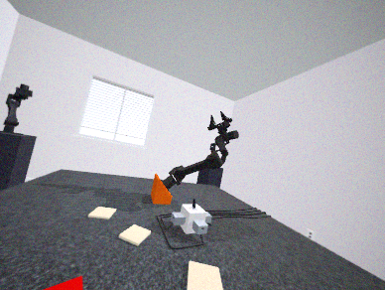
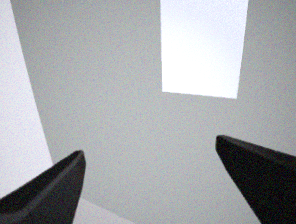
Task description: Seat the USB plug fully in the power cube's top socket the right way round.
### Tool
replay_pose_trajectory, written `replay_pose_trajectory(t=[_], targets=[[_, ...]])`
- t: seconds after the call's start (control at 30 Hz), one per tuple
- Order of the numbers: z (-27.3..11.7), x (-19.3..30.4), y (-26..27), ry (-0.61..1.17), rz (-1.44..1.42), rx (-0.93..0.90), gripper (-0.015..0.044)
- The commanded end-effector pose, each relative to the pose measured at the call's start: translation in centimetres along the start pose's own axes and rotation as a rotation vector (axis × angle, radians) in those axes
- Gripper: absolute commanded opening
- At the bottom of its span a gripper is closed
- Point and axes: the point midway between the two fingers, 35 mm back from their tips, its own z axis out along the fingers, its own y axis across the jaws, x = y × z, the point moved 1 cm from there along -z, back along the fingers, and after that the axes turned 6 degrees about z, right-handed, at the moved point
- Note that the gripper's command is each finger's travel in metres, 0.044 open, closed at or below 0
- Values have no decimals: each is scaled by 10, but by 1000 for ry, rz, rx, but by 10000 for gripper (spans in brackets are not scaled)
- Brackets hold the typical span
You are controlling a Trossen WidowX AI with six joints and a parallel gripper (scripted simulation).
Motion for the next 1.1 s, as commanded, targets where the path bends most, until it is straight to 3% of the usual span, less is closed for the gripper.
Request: replay_pose_trajectory(t=[0.0, 0.2, 0.43, 0.77, 1.07], targets=[[0, 1, 0, 4, 3, 1, 426], [-13, 51, -9, 207, 139, 66, 440], [-77, 135, -26, 594, 380, 287, 440], [-238, 184, -38, 1065, 632, 808, 440], [-394, 124, -23, 1329, 709, 1475, 440]])
